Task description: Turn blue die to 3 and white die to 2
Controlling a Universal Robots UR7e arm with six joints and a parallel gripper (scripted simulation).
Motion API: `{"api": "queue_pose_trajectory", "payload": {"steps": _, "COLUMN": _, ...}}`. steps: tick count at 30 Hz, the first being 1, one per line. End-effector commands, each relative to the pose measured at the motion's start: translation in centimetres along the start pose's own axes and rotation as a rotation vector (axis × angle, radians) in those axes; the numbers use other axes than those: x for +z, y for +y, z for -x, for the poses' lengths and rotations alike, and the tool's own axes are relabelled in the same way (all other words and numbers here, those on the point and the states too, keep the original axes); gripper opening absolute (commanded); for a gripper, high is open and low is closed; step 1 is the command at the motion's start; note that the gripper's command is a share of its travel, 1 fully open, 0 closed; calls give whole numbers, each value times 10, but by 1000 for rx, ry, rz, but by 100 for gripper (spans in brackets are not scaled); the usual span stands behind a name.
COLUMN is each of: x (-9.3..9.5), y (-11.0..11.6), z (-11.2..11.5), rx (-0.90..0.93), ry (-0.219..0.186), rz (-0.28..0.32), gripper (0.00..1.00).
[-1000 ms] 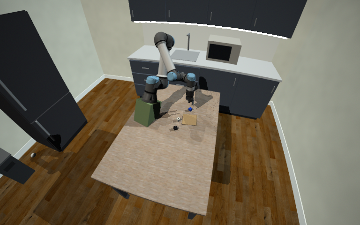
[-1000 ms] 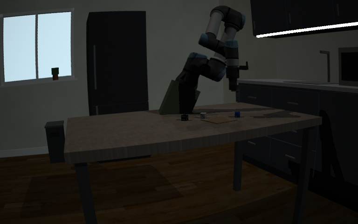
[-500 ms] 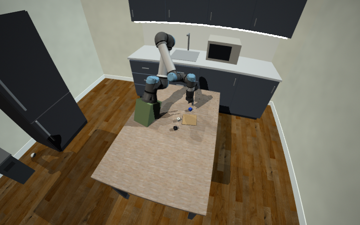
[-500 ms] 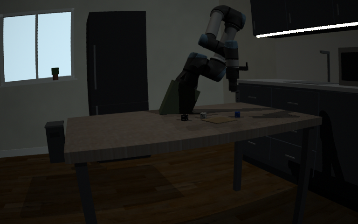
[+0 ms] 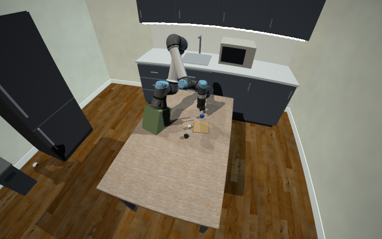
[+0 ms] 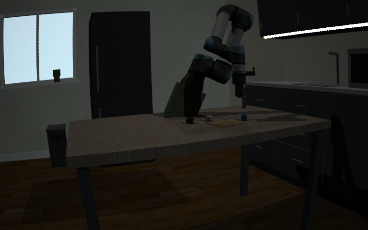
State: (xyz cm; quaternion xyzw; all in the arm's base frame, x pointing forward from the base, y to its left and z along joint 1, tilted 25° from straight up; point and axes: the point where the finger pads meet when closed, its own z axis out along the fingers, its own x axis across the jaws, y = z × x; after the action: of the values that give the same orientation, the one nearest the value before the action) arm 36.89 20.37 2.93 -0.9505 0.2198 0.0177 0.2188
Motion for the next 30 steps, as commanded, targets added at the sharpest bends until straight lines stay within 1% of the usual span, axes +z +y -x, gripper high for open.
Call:
{"api": "queue_pose_trajectory", "payload": {"steps": 1, "x": 11, "y": 0, "z": 1, "rx": 0, "ry": 0, "rz": -1, "gripper": 87}}
{"api": "queue_pose_trajectory", "payload": {"steps": 3, "x": 11, "y": 0, "z": 1, "rx": 0, "ry": 0, "rz": -1, "gripper": 87}}
{"api": "queue_pose_trajectory", "payload": {"steps": 17, "x": 28, "y": 0, "z": 0, "rx": 0, "ry": 0, "rz": -1, "gripper": 87}}
{"api": "queue_pose_trajectory", "payload": {"steps": 30, "x": 32, "y": 0, "z": 0, "rx": 0, "ry": 0, "rz": -1, "gripper": 87}}
